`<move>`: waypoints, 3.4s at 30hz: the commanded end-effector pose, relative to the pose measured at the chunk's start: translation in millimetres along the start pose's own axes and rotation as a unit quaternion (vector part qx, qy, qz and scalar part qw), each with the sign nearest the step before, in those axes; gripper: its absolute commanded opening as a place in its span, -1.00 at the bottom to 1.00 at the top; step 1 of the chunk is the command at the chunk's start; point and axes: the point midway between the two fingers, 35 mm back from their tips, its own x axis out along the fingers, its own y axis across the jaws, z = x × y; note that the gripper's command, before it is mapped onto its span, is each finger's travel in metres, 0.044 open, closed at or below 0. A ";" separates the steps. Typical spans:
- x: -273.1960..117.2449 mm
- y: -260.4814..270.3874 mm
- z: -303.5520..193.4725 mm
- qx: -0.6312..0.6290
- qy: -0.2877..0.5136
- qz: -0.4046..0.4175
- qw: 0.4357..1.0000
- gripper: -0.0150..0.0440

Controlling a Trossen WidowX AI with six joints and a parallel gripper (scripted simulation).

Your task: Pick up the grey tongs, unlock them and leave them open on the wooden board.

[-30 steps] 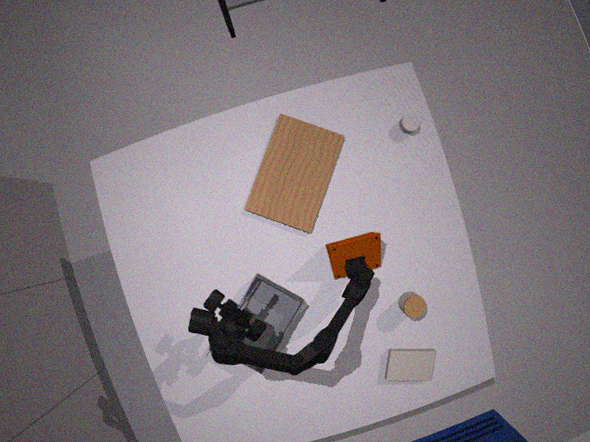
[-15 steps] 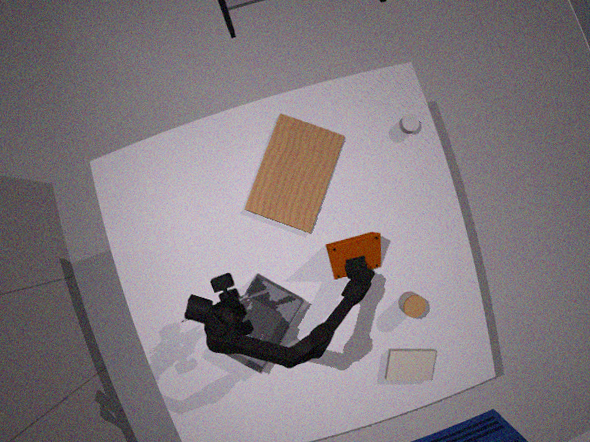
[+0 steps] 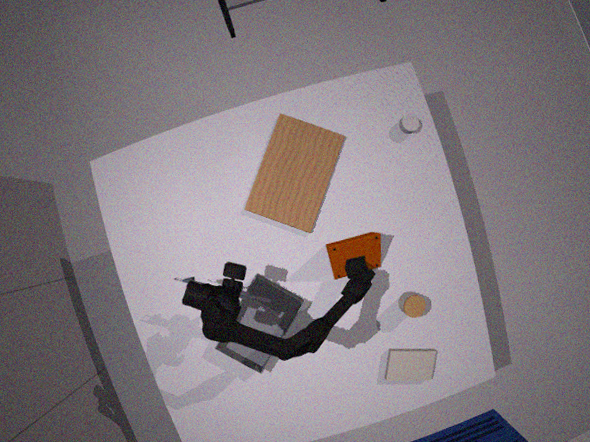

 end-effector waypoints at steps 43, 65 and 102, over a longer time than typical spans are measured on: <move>1.9 -94.9 22.0 0.777 0.003 -0.002 0.630 -1.00; 5.6 -139.3 24.5 0.967 0.009 -0.005 0.255 -1.00; -9.8 -321.8 -36.3 0.950 -0.012 -0.009 0.313 -1.00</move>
